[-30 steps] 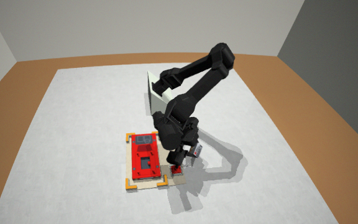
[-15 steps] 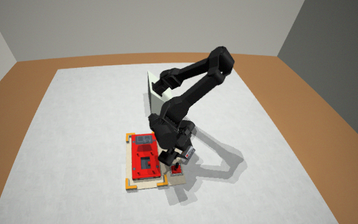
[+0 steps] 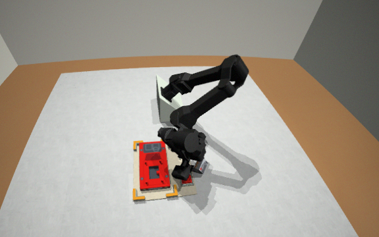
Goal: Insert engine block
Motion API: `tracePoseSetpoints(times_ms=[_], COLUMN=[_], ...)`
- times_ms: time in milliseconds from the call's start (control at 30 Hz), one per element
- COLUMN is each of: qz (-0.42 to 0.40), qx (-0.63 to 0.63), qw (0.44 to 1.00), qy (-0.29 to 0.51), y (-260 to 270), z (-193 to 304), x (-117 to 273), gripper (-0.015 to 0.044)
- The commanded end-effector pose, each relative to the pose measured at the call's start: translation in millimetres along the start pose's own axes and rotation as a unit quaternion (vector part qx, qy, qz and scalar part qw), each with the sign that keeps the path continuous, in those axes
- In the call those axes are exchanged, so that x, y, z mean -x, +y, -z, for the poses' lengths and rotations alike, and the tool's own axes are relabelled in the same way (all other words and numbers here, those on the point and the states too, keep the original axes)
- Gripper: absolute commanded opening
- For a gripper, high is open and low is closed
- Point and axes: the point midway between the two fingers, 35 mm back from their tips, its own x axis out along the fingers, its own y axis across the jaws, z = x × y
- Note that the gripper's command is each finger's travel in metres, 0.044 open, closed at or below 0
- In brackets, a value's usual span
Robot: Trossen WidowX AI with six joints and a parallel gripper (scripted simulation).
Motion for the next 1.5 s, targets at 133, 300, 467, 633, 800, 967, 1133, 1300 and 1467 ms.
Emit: tracePoseSetpoints(times_ms=[133,300,467,633,800,967,1133,1300,1467], qz=[0.020,0.020,0.020,0.020,0.034,0.034,0.034,0.034,0.034], qx=[0.165,0.165,0.165,0.165,0.162,0.162,0.162,0.162,0.162], qw=[0.986,0.986,0.986,0.986,0.986,0.986,0.986,0.986,0.986], qy=[-0.033,-0.032,-0.032,-0.032,-0.035,-0.035,-0.035,-0.035,-0.035], y=[11.3,10.7,10.7,10.7,4.7,4.7,4.7,4.7,4.7], z=[-10.8,-8.5,-8.5,-8.5,-10.7,-10.7,-10.7,-10.7,-10.7], x=[-29.6,-32.5,-32.5,-32.5,-25.8,-25.8,-25.8,-25.8,-25.8], gripper=[0.0000,0.0000,0.0000,0.0000,0.0026,0.0158,0.0289,0.0420,0.0440])
